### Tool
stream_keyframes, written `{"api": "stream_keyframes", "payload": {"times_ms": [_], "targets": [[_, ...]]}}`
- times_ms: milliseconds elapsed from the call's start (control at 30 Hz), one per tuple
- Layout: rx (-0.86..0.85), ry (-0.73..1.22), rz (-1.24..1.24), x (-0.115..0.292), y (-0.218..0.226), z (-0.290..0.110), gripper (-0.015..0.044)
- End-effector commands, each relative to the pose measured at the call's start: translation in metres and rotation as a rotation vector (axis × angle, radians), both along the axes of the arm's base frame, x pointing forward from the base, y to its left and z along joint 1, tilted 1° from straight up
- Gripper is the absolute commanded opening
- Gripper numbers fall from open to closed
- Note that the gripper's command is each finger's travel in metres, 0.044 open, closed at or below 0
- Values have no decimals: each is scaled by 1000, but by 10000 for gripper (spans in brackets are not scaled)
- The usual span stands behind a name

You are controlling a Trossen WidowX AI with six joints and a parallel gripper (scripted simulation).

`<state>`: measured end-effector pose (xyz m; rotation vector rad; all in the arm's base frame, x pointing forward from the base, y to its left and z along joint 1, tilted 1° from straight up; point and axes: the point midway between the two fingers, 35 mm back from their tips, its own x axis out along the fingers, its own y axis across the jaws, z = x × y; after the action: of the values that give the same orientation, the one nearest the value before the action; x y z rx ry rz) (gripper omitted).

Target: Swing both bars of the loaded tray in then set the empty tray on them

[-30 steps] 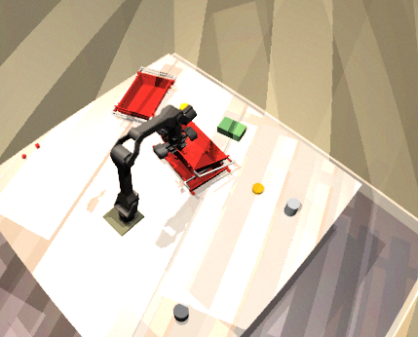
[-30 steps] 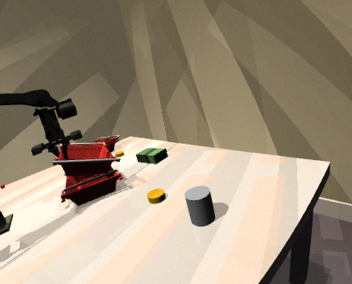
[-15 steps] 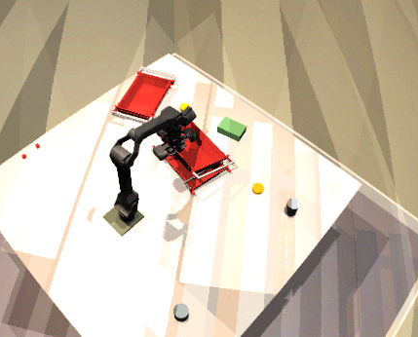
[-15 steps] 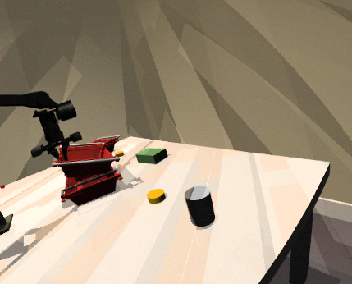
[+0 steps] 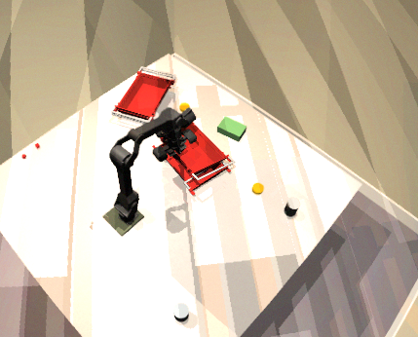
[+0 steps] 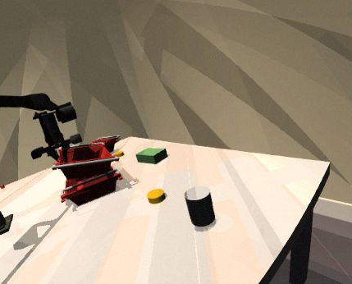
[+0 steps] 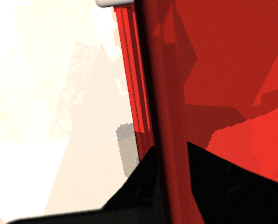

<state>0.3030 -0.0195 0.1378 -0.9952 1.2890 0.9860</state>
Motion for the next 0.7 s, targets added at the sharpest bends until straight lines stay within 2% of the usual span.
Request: {"api": "stream_keyframes", "payload": {"times_ms": [0, 667], "targets": [[2, 16, -11, -4, -3, -6, 0], [2, 17, -11, -6, -3, -12, 0]]}}
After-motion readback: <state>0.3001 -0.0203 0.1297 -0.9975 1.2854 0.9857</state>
